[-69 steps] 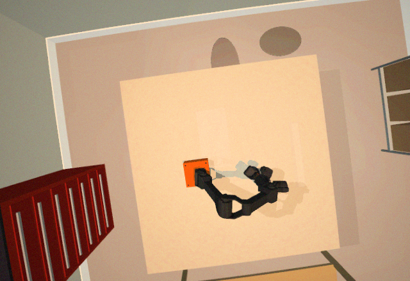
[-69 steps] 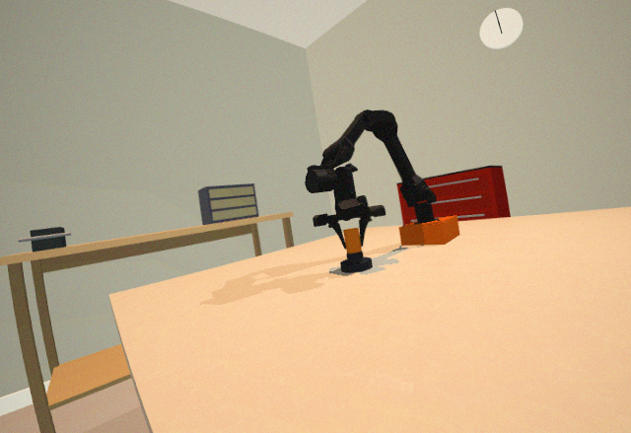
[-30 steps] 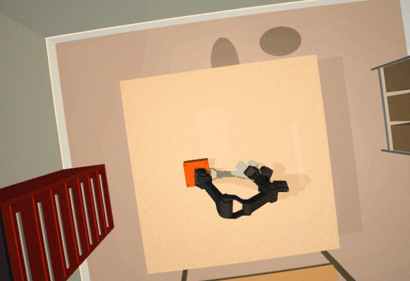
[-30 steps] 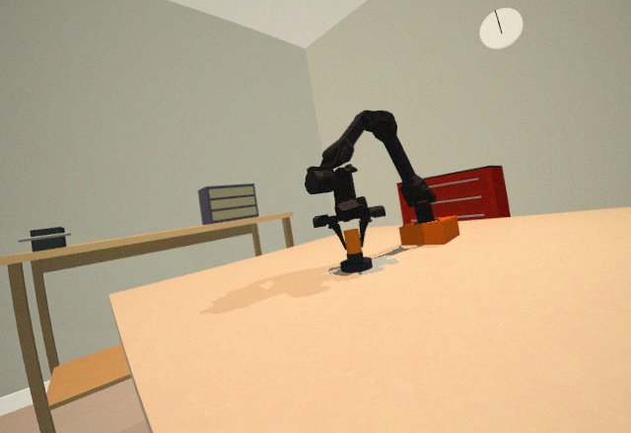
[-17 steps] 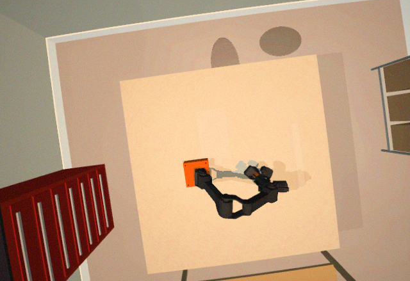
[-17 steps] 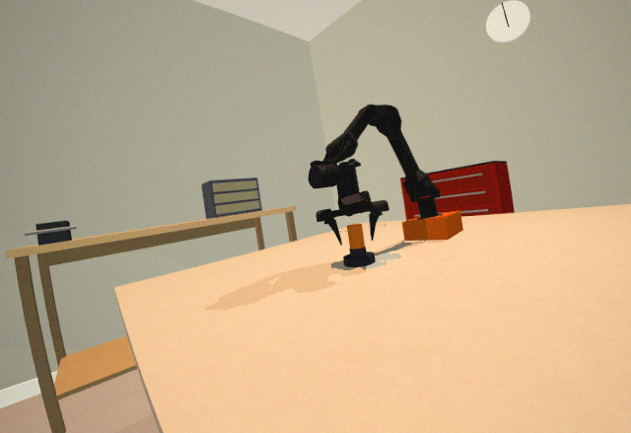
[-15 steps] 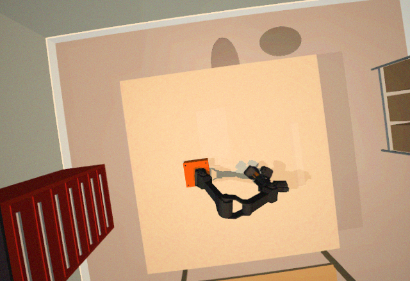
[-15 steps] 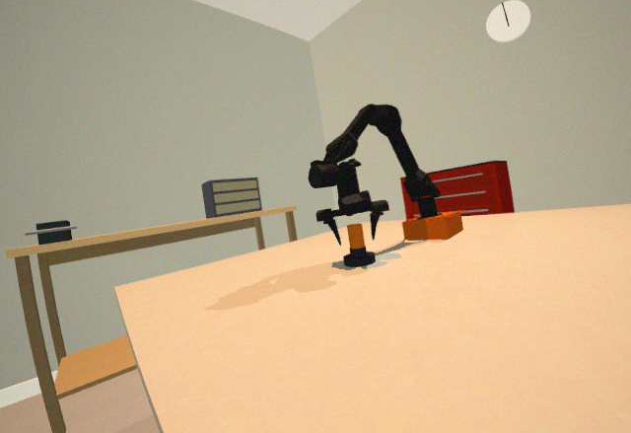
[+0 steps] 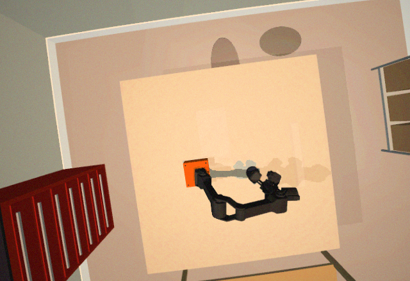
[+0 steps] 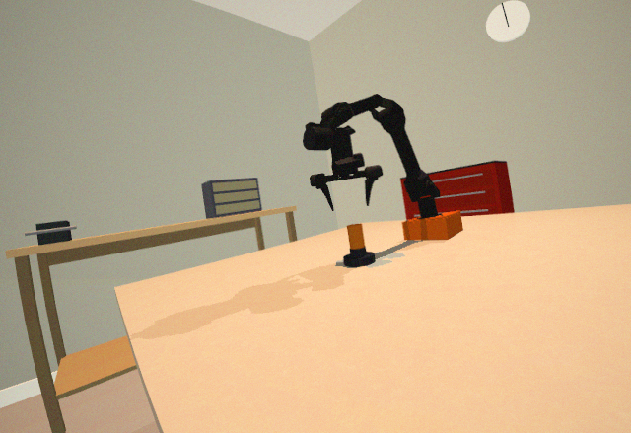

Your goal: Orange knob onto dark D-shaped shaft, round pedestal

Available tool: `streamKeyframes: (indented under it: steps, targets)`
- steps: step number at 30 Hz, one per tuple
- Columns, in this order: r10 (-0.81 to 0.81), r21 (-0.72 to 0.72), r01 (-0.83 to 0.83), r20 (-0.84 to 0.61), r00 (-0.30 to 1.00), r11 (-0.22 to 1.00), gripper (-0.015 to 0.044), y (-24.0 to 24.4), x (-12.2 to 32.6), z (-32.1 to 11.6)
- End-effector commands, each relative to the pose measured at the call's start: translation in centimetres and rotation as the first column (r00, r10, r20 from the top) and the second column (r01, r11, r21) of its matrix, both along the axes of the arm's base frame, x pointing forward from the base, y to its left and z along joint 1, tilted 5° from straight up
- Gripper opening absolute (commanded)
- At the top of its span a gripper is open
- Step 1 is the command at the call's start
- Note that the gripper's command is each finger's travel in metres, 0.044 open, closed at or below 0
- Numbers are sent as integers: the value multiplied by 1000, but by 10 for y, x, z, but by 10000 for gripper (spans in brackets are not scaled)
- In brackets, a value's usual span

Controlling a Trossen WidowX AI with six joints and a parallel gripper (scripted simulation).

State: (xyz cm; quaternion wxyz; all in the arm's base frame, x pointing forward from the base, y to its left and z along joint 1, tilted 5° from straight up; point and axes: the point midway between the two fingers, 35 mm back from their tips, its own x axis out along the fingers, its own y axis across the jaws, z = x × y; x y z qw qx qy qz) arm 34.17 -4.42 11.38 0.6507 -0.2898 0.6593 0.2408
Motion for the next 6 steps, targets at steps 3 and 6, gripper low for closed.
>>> streamKeyframes:
  steps: [3,6]
  targets:
    - [-6,2,6,-16,1000,1000,440,1,-1,5]
    - [-6,2,6,-16,1000,1000,440,1,-1,5]
